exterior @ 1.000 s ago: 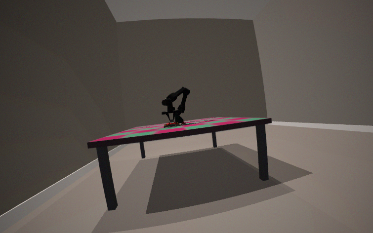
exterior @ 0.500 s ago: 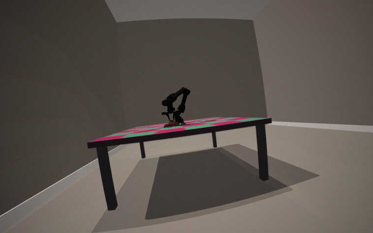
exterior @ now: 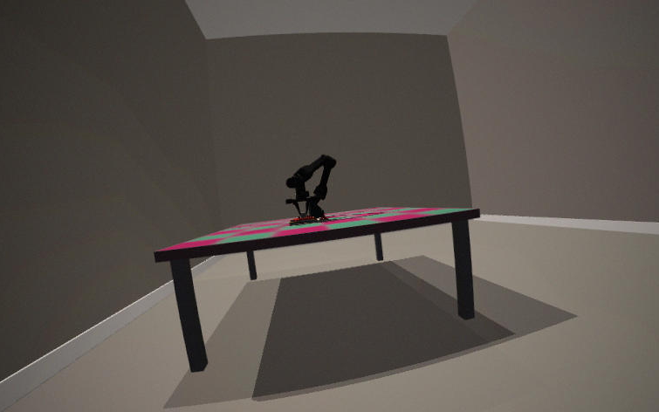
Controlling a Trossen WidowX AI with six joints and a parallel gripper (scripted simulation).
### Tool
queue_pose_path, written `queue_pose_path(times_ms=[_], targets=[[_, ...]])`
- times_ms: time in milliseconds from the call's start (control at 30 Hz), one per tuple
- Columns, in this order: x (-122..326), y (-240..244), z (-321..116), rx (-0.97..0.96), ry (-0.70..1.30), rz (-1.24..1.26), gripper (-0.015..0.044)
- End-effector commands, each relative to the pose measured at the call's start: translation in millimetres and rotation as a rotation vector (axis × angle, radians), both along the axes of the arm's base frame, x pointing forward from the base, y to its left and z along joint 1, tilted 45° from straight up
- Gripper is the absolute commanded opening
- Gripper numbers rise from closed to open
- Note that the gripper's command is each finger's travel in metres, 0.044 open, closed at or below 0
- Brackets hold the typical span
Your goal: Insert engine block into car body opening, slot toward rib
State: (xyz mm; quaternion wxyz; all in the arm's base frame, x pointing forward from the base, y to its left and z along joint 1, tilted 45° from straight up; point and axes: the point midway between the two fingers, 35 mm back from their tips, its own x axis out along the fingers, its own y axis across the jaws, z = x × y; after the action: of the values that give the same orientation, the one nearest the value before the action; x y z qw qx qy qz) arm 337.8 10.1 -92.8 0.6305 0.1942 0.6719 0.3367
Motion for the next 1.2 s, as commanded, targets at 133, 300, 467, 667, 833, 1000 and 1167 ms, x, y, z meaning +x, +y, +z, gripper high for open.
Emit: queue_pose_path(times_ms=[133,300,467,667,833,1000,1167], targets=[[0.1,1.6,-1.3,0.003,0.001,-0.005,0.0159],[-0.1,2.6,-2.3,0.003,0.001,-0.005,0.0159],[-0.2,3.5,-3.2,0.003,0.001,-0.005,0.0159],[-0.5,4.7,-4.4,0.003,0.001,-0.005,0.0159],[-0.7,5.6,-5.4,0.003,0.001,-0.005,0.0159],[-0.8,6.6,-6.4,0.004,0.001,-0.005,0.0159],[-1.1,6.2,-6.4,0.001,0.000,-0.001,0.0238]])
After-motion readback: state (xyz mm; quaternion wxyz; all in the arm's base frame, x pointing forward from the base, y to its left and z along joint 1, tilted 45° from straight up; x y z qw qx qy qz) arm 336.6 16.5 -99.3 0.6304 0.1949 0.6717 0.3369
